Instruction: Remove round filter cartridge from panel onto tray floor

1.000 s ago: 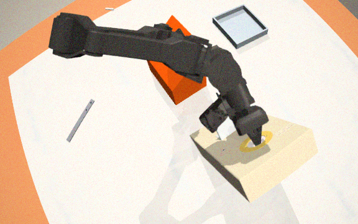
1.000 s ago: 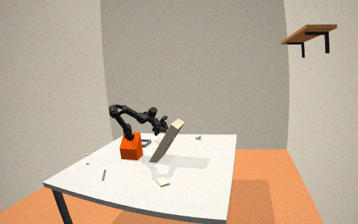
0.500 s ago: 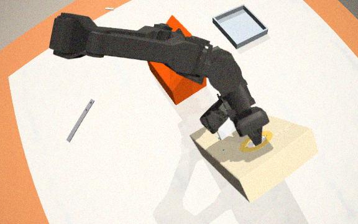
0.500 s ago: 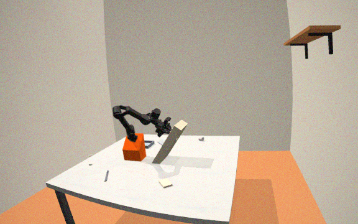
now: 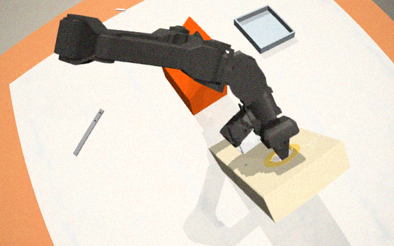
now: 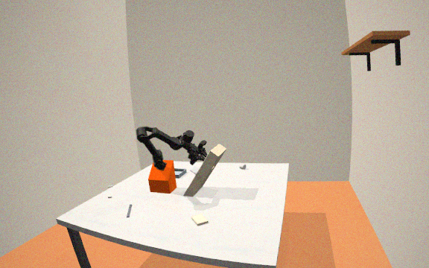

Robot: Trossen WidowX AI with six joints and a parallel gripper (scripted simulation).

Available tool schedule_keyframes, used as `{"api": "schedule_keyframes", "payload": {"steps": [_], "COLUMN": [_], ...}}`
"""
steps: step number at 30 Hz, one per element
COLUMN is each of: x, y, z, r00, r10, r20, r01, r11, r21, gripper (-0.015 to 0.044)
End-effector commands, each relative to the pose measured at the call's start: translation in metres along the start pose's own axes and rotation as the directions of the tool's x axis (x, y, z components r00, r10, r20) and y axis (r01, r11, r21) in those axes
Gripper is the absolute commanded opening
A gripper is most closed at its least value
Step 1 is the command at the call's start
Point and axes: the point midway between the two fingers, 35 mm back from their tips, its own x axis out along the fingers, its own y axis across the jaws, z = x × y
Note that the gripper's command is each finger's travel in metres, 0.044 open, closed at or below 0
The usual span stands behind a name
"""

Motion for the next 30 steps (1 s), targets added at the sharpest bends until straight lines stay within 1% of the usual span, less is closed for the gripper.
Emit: {"api": "schedule_keyframes", "payload": {"steps": [1, 8, 15, 22, 30], "x": [0.0026, 0.0032, 0.0034, 0.0035, 0.0036], "y": [0.0011, 0.0013, 0.0014, 0.0014, 0.0014], "z": [0.0001, 0.0001, 0.0001, 0.0001, 0.0001], "r00": [1.000, 1.000, 1.000, 1.000, 1.000], "r10": [0.001, 0.001, 0.001, 0.001, 0.001], "r20": [-0.005, -0.005, -0.006, -0.006, -0.006], "r01": [-0.001, -0.003, -0.004, -0.005, -0.005], "r11": [0.992, 0.934, 0.821, 0.659, 0.426], "r21": [-0.124, -0.357, -0.571, -0.753, -0.905], "gripper": [0.0000, 0.0000, 0.0000, 0.0000, 0.0000]}}
